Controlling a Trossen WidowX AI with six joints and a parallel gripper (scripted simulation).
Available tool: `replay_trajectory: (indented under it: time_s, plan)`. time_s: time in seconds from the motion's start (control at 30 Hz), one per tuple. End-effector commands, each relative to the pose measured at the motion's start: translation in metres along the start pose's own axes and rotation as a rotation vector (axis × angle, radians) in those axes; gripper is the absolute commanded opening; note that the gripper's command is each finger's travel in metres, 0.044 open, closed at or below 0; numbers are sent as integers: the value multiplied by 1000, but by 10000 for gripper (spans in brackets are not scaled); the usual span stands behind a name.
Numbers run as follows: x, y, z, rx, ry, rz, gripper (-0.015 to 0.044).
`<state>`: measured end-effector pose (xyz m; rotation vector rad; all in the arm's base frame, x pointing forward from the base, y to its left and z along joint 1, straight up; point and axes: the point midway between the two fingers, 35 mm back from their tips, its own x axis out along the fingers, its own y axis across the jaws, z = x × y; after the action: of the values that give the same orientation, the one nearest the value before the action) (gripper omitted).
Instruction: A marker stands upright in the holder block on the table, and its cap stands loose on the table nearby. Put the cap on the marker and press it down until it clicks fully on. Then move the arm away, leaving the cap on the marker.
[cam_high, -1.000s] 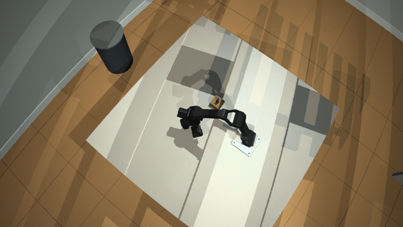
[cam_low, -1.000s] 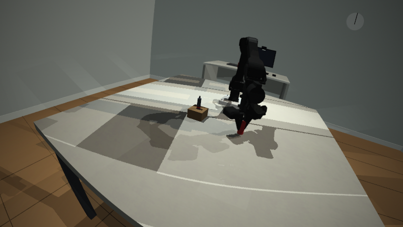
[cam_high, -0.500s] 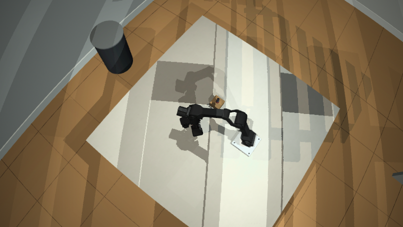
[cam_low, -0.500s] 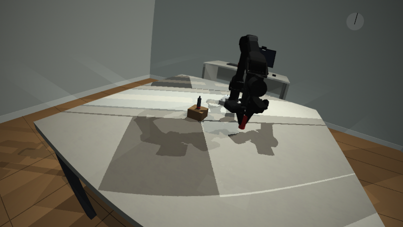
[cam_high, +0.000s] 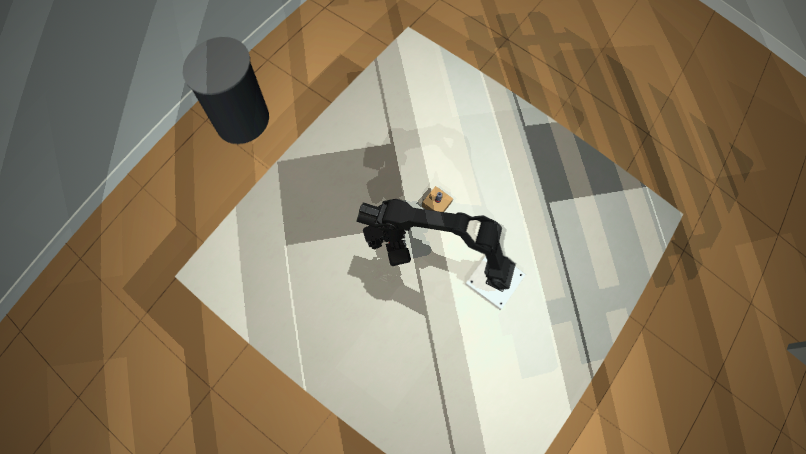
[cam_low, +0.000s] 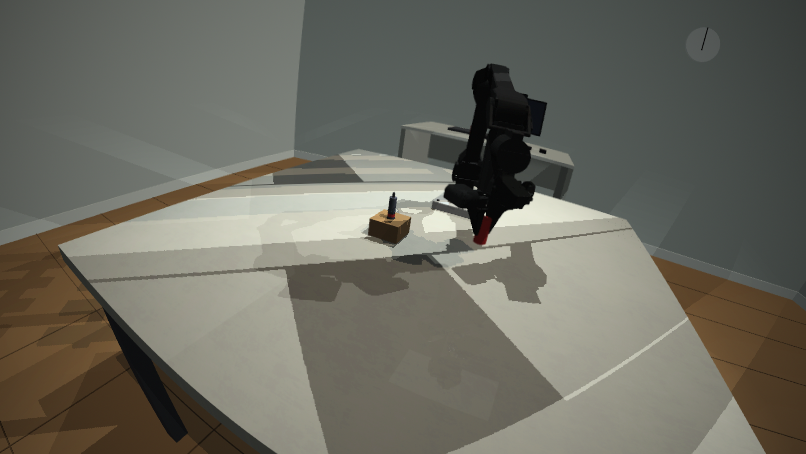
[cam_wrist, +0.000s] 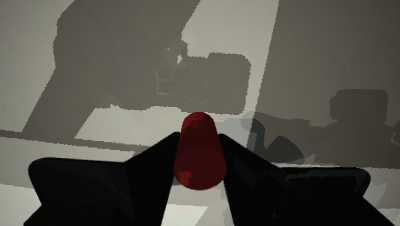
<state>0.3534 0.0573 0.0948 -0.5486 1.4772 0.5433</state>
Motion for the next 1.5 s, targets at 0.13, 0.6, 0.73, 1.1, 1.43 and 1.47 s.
replay_trajectory:
  time_s: [0.13,0.6,0.73,1.1,1.43,1.47]
  plan:
    - [-10,-23,-18,1,-1,-5,0]
    - [-26,-59,-58,21,-4,-9,0]
    - [-30,-68,-70,19,-2,-10,0]
    - [-42,-90,-106,19,1,-11,0]
    - [-53,-105,-140,11,6,-12,0]
    - [-54,-106,-144,10,7,-12,0]
